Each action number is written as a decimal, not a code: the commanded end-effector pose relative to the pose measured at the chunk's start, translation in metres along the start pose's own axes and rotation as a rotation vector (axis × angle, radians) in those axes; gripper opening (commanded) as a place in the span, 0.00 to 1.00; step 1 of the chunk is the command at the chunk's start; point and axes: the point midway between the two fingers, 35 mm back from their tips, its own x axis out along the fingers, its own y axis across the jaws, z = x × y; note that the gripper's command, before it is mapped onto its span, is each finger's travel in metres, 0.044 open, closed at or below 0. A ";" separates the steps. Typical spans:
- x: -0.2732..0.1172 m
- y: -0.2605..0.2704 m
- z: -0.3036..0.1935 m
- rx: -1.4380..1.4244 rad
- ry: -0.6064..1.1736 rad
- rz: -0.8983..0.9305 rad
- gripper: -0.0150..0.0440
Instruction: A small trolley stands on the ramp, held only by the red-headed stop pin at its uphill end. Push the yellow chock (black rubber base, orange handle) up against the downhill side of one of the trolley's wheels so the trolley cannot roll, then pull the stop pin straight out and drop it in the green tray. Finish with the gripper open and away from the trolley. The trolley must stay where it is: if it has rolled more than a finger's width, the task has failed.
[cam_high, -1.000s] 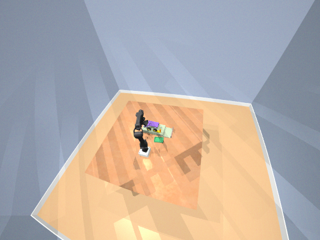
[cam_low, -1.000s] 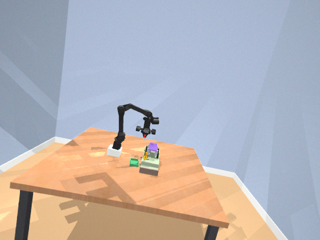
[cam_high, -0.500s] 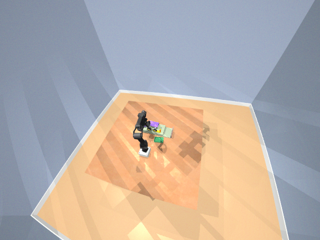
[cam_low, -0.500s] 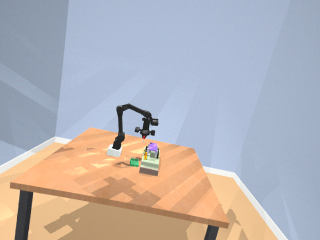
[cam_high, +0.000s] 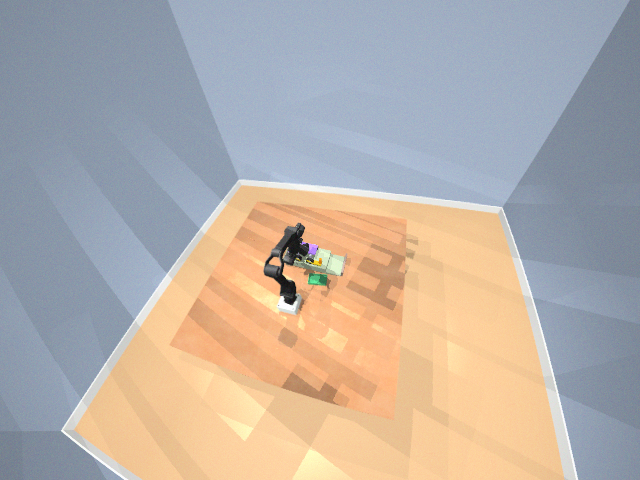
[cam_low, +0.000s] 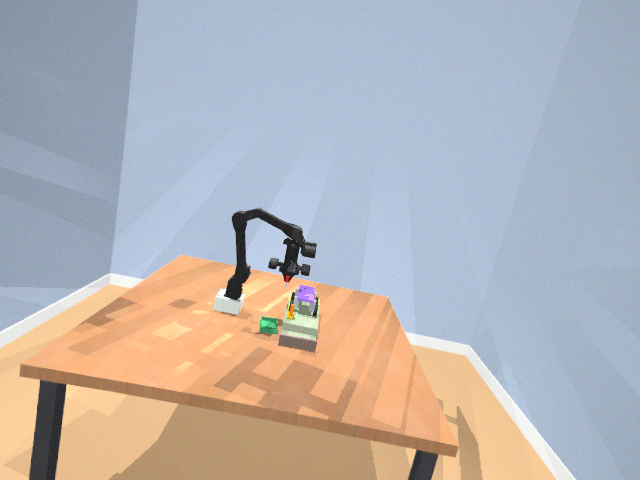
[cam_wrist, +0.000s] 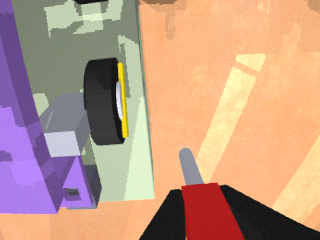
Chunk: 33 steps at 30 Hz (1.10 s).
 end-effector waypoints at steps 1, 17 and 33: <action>0.000 -0.001 0.011 -0.003 0.007 -0.008 0.25; -0.008 -0.002 0.065 -0.003 0.002 -0.008 0.25; -0.015 -0.005 0.128 -0.003 -0.002 -0.009 0.25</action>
